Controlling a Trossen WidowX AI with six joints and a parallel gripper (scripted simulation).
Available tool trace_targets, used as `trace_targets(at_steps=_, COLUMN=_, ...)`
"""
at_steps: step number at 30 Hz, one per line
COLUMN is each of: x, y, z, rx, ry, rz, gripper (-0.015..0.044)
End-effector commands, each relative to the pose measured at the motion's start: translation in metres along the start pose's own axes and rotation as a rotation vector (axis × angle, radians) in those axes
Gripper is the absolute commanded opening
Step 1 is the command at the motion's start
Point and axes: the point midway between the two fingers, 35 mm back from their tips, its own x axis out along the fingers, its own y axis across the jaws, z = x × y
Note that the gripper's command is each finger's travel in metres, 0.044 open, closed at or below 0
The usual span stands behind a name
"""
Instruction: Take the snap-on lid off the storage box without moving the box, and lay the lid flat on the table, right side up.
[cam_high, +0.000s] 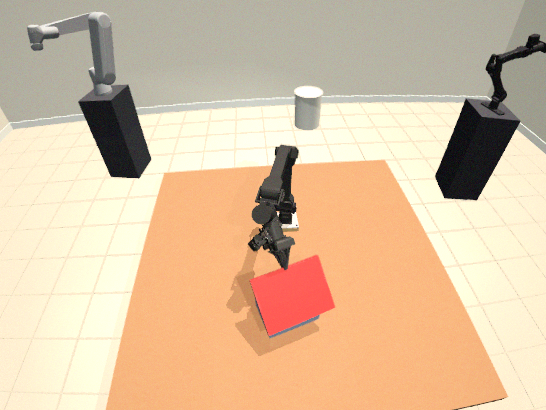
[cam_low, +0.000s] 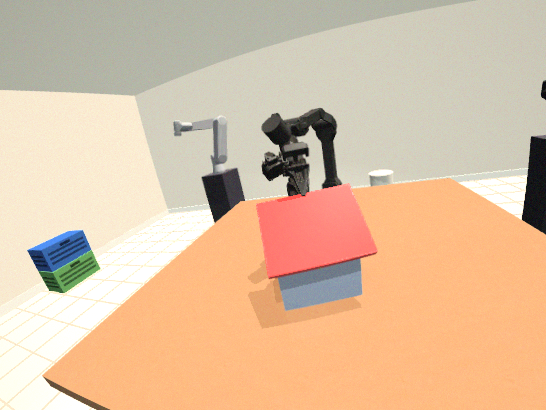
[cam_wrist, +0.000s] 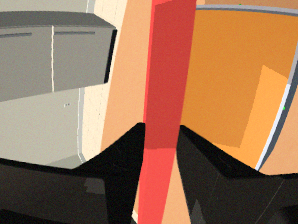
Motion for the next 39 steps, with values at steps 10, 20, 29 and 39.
trace_targets(at_steps=10, x=0.0, y=-0.004, z=-0.026, rx=0.003, ry=0.002, rz=0.002, gripper=0.0)
trace_targets(at_steps=20, x=-0.002, y=-0.006, z=-0.046, rx=0.004, ry=0.003, rz=0.002, gripper=0.0)
trace_targets(at_steps=29, x=-0.003, y=-0.007, z=-0.064, rx=0.006, ry=0.004, rz=0.002, gripper=0.0)
trace_targets(at_steps=39, x=-0.005, y=-0.008, z=-0.084, rx=0.007, ry=0.006, rz=0.002, gripper=0.0)
